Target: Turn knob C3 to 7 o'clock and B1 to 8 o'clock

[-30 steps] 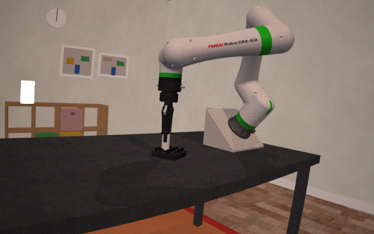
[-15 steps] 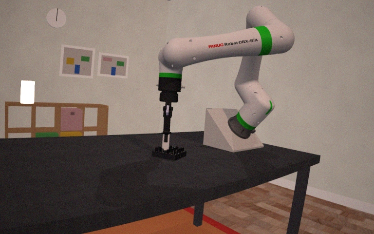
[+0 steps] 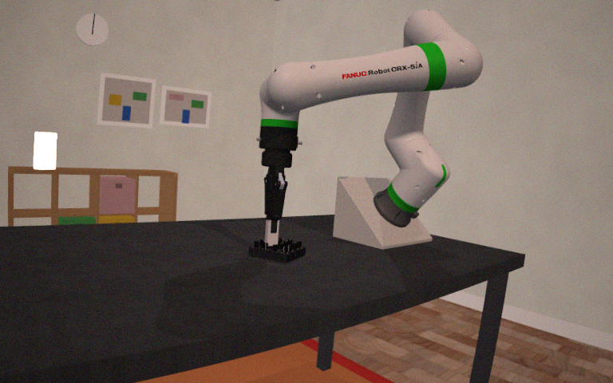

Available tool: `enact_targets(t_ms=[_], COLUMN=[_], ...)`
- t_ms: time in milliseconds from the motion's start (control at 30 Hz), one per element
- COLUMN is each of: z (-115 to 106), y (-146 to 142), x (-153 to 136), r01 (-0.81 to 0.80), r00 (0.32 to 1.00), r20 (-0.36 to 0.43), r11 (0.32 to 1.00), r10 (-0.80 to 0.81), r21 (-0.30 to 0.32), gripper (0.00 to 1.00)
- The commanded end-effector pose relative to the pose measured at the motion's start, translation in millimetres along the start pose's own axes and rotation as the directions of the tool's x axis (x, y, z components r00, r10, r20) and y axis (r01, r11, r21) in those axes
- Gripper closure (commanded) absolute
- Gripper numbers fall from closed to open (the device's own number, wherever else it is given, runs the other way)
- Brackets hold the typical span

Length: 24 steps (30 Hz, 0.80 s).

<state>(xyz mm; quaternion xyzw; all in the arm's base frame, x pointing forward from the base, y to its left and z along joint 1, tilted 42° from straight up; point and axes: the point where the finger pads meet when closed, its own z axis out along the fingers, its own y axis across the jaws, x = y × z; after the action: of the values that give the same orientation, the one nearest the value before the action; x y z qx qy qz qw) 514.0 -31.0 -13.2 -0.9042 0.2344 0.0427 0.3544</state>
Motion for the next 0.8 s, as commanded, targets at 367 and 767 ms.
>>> enact_targets(t_ms=[367,767], z=[-0.2,-0.2], y=[0.1,0.1], x=[0.2,0.2], r01=[0.344,0.485], r00=[0.939,0.874], r20=[-0.002,-0.003], r11=[0.939,0.874], r10=[-0.344,-0.485], r21=[0.004,0.003], gripper=[0.95,0.95])
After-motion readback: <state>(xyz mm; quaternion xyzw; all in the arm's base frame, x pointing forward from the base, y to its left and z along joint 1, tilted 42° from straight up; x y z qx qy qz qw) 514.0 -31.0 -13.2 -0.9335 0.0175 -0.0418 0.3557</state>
